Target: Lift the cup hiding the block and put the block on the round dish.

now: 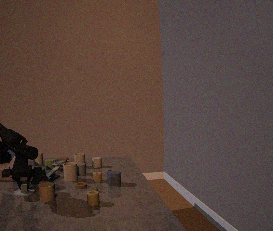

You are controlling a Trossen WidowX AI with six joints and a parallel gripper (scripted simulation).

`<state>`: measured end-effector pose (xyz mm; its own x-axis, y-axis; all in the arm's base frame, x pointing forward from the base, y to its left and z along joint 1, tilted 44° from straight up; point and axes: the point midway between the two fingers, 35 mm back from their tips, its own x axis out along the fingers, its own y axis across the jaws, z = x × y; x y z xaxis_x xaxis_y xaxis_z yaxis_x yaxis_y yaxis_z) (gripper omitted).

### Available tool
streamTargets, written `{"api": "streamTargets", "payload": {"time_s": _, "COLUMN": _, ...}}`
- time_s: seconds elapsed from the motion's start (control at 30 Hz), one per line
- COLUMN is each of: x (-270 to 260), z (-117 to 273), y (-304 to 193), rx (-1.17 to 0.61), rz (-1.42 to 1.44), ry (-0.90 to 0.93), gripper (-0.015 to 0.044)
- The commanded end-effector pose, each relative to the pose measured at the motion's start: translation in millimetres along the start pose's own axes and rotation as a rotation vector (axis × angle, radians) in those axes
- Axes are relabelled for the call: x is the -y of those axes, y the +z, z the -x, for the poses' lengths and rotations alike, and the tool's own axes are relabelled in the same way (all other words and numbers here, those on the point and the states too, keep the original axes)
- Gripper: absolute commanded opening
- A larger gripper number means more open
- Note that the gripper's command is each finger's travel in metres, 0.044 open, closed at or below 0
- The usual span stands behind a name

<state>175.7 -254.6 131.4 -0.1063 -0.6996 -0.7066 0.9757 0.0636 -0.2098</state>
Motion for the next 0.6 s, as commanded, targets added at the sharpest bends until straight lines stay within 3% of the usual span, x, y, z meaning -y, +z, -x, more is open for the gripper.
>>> {"api": "streamTargets", "payload": {"time_s": 0.0, "x": 0.1, "z": 0.2, "y": 0.3, "rx": 0.001, "rz": -0.002, "ry": 0.000, "gripper": 0.0053}}
{"api": "streamTargets", "payload": {"time_s": 0.47, "x": -0.3, "z": 2.5, "y": 0.2, "rx": 0.000, "rz": -0.002, "ry": 0.000, "gripper": 0.0420}}
{"api": "streamTargets", "payload": {"time_s": 0.57, "x": -2.1, "z": 36.0, "y": -0.4, "rx": -0.007, "rz": 0.000, "ry": 0.003, "gripper": 0.0440}}
